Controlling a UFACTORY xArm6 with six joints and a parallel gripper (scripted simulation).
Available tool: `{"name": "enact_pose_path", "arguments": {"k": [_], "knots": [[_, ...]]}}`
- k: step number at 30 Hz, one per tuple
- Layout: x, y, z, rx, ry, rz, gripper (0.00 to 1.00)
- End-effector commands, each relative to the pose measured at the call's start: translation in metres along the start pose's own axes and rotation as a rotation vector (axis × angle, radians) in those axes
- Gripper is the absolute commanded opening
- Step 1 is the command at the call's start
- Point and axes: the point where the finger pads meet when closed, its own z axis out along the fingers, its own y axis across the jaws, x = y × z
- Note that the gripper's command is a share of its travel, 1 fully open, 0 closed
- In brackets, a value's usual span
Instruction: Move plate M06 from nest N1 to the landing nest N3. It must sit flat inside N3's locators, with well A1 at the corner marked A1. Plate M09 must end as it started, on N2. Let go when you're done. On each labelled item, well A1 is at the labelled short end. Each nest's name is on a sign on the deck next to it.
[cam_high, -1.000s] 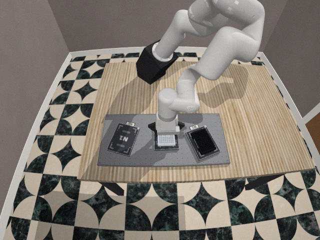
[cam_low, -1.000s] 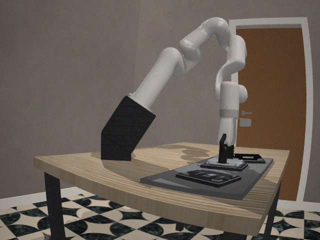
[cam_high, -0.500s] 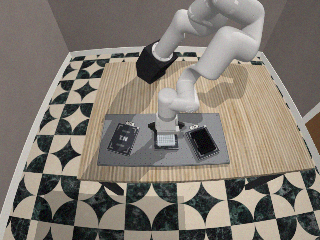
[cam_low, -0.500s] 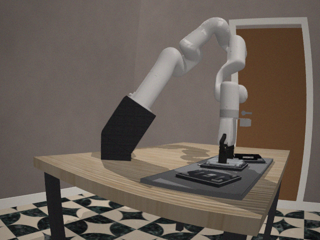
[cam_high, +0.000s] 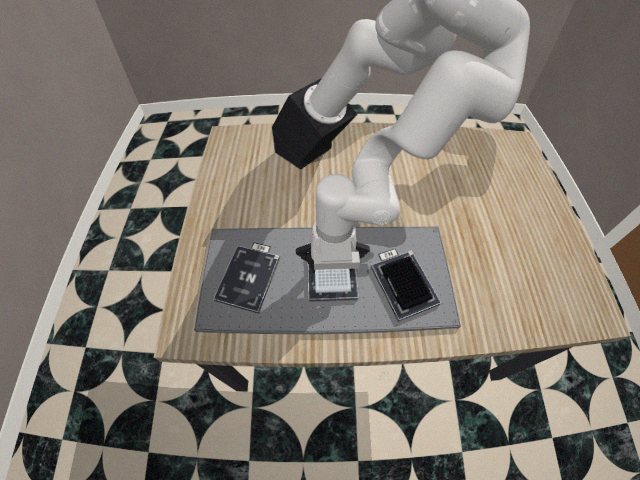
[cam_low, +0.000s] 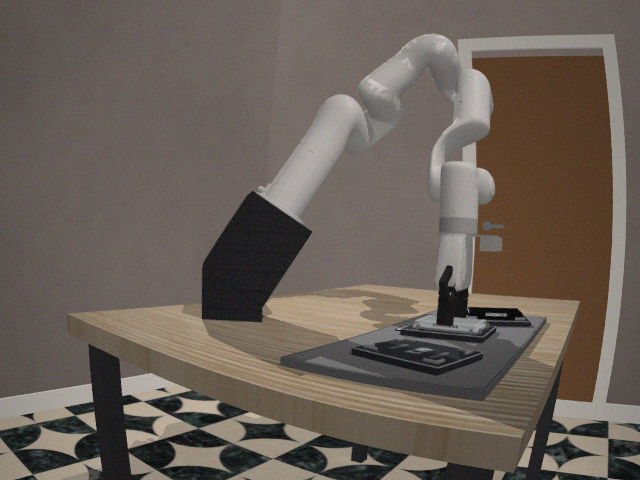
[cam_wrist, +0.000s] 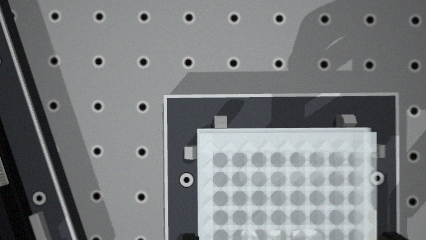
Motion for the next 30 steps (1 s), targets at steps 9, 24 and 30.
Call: {"name": "enact_pose_path", "arguments": {"k": [9,24,30], "knots": [[0.001,0.0,-0.019,-0.001,0.003,0.0,1.0],[0.001,0.0,-0.043,-0.001,0.003,0.0,1.0],[0.001,0.0,-0.049,-0.001,0.003,0.0,1.0]]}}
